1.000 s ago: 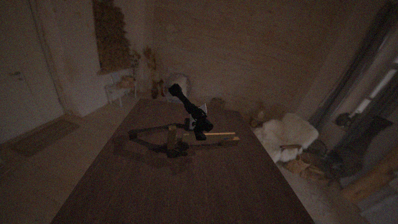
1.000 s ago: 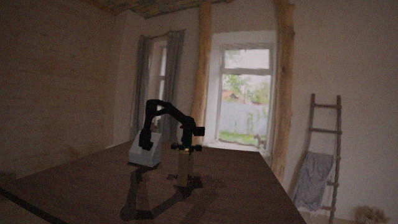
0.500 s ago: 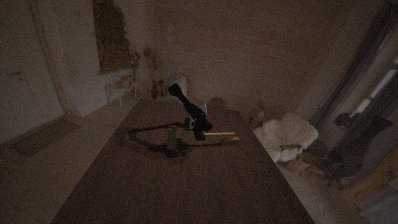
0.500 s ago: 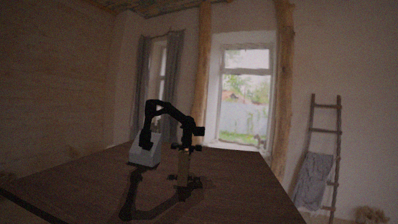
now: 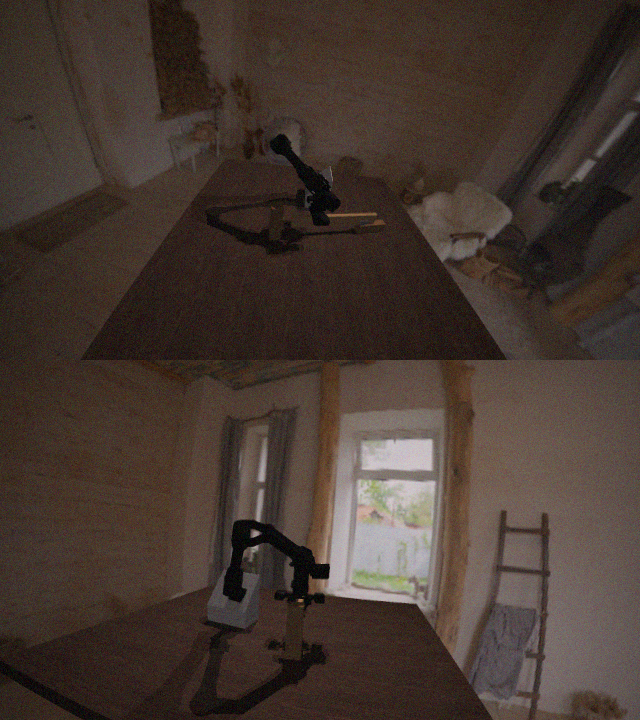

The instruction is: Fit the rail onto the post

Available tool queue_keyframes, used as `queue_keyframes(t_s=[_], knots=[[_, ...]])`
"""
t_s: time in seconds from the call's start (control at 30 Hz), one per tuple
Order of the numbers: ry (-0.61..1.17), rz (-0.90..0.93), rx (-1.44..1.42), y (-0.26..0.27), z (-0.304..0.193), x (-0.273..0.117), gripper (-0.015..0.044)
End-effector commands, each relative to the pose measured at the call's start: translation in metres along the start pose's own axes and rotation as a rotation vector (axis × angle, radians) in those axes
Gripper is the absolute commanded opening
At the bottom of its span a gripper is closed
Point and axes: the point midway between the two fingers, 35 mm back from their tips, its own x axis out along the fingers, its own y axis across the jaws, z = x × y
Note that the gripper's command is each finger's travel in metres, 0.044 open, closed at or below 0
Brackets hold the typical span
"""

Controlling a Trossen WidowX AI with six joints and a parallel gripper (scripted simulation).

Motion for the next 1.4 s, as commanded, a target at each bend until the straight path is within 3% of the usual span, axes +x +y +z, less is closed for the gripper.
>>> queue_keyframes(t_s=[0.0, 1.37], knots=[[-0.001, -0.003, -0.001, 0.0, -0.002, 0.0, 0.0], [0.0, -0.002, -0.001, 0.0, -0.015, -0.001, 0.0]])
